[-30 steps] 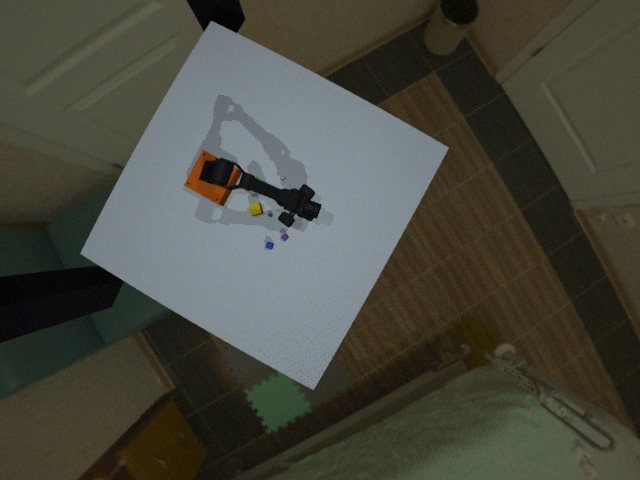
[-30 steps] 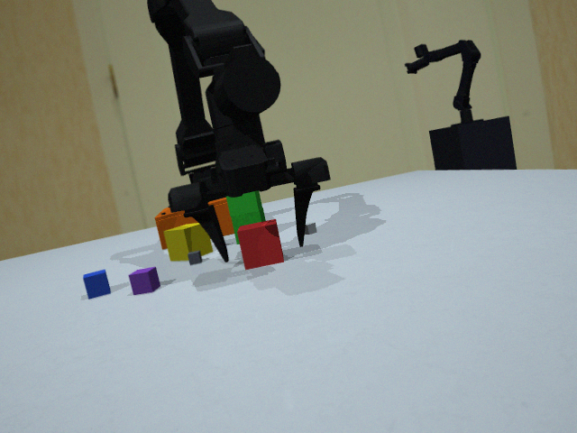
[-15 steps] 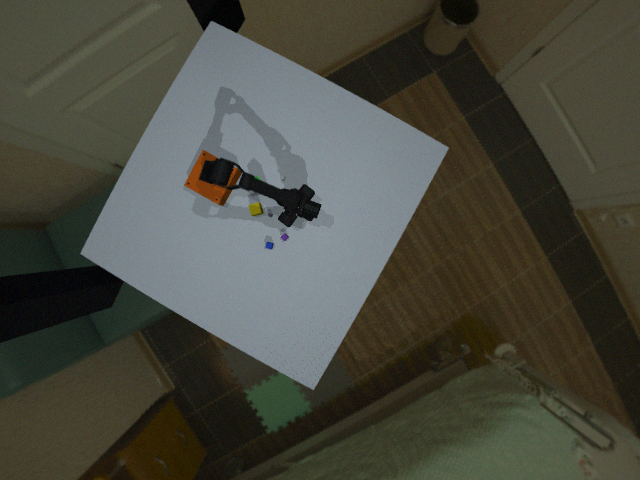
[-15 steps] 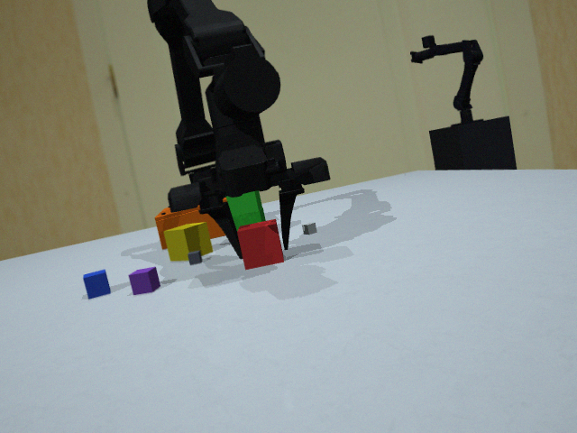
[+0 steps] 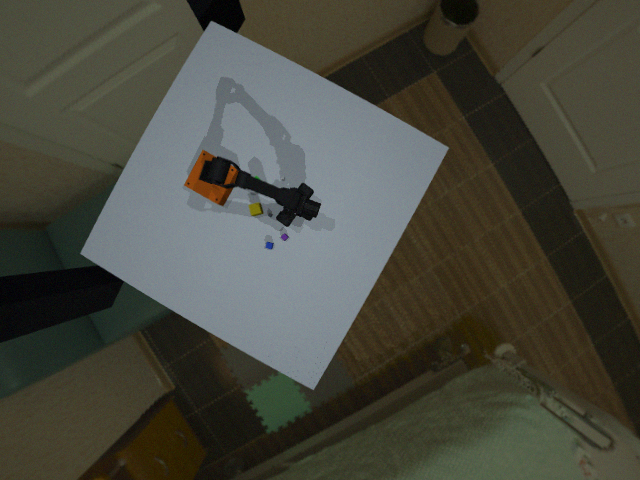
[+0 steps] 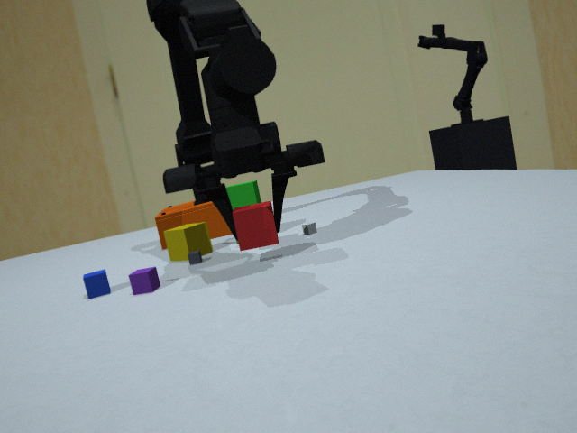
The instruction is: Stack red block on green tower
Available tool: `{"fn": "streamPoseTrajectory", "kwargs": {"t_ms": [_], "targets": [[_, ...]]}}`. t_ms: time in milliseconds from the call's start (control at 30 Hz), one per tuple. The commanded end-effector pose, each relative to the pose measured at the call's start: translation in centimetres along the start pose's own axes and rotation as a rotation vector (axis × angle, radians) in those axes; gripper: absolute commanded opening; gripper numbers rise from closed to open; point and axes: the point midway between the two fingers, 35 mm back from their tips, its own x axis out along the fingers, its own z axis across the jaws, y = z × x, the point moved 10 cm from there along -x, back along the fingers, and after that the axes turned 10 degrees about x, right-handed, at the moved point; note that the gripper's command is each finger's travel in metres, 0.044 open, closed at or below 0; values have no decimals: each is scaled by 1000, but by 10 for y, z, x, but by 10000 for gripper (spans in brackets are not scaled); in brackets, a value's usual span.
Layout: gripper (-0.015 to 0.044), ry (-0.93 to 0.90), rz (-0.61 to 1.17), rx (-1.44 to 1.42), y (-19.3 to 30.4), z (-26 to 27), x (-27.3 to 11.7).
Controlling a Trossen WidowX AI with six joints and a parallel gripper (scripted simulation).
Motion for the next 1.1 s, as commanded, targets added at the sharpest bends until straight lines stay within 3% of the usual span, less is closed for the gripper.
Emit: {"fn": "streamPoseTrajectory", "kwargs": {"t_ms": [0,467,767,1067], "targets": [[0,-11,-22,1,-2,1,-25],[0,-12,-22,1,0,1,-92],[0,-12,-22,1,3,0,-93],[0,-12,-19,0,40,-5,-102]]}}
